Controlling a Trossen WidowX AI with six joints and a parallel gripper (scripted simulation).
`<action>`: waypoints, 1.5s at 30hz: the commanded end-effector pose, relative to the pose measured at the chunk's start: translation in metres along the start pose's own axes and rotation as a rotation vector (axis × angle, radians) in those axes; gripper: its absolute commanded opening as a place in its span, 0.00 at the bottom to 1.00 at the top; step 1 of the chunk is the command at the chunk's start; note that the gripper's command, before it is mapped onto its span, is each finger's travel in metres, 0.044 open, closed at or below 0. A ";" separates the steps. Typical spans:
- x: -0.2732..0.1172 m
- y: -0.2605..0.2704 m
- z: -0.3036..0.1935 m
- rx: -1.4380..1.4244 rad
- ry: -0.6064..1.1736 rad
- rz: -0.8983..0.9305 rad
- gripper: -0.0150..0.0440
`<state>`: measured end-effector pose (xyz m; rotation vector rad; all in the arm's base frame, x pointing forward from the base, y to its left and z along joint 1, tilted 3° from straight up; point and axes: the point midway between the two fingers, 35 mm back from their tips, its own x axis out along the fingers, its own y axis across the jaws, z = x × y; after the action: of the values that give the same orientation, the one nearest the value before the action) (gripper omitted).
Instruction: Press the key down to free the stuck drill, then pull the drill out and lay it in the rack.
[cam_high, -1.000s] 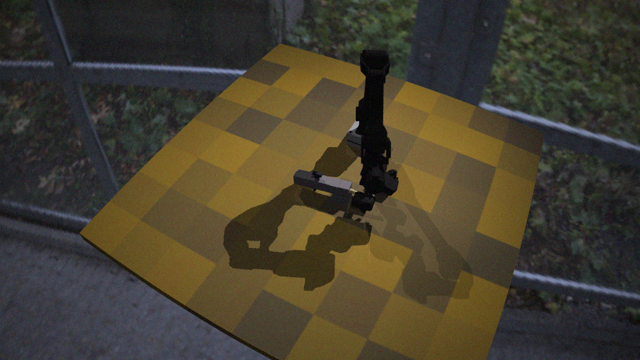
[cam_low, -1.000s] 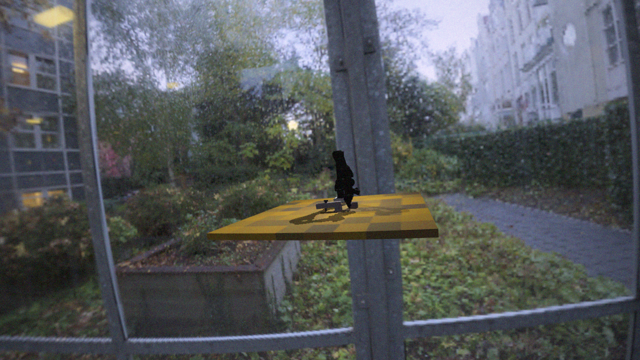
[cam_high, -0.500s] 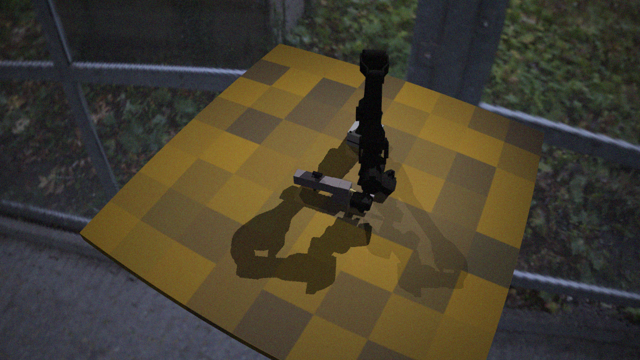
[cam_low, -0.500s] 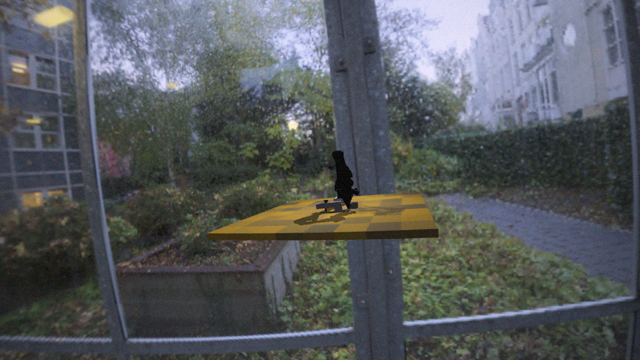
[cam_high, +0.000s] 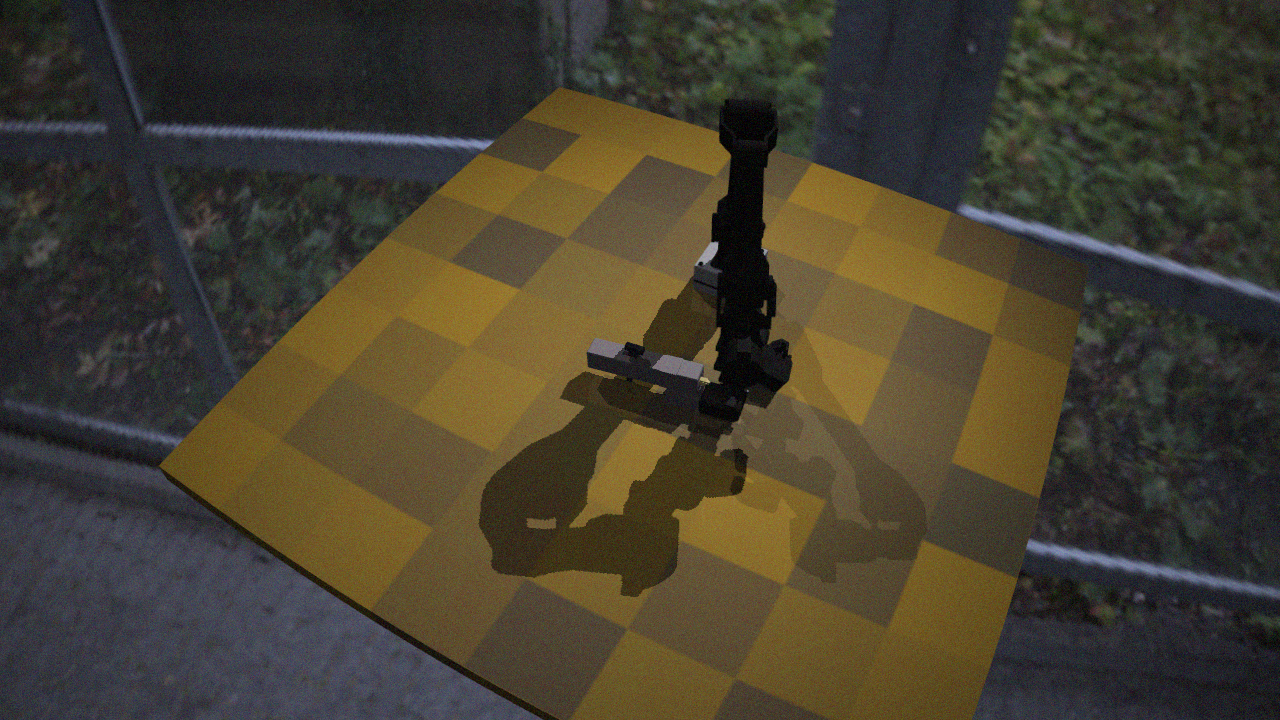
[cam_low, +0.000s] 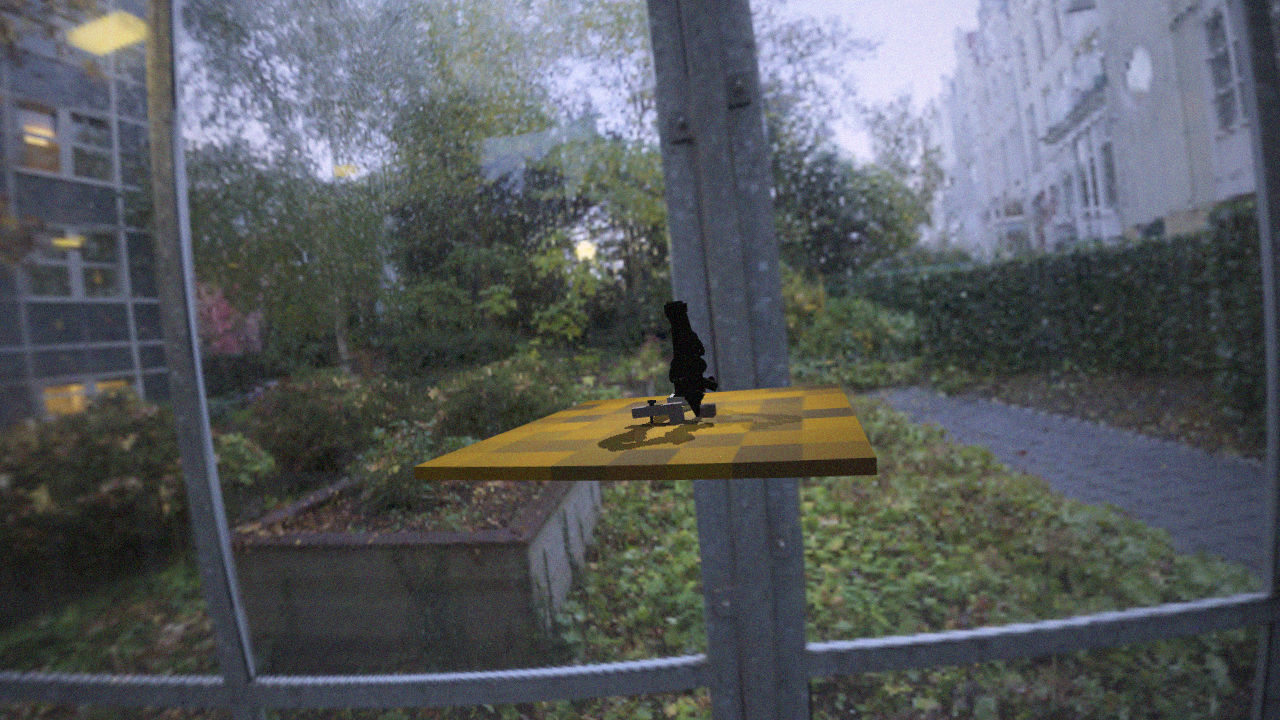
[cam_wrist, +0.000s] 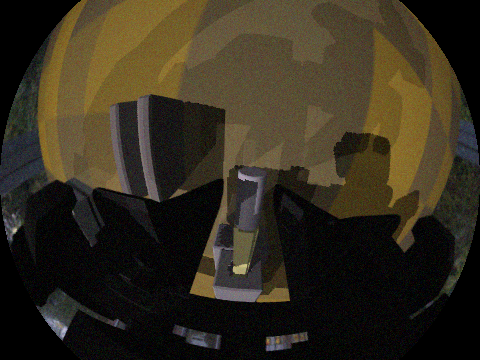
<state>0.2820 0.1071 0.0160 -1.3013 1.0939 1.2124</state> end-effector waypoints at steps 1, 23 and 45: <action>0.000 0.000 0.000 0.000 0.000 0.000 0.42; -0.004 0.001 0.000 -0.004 0.005 0.002 0.25; -0.004 0.001 0.030 -0.004 0.002 0.002 0.25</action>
<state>0.2781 0.1337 0.0205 -1.3033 1.0861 1.2208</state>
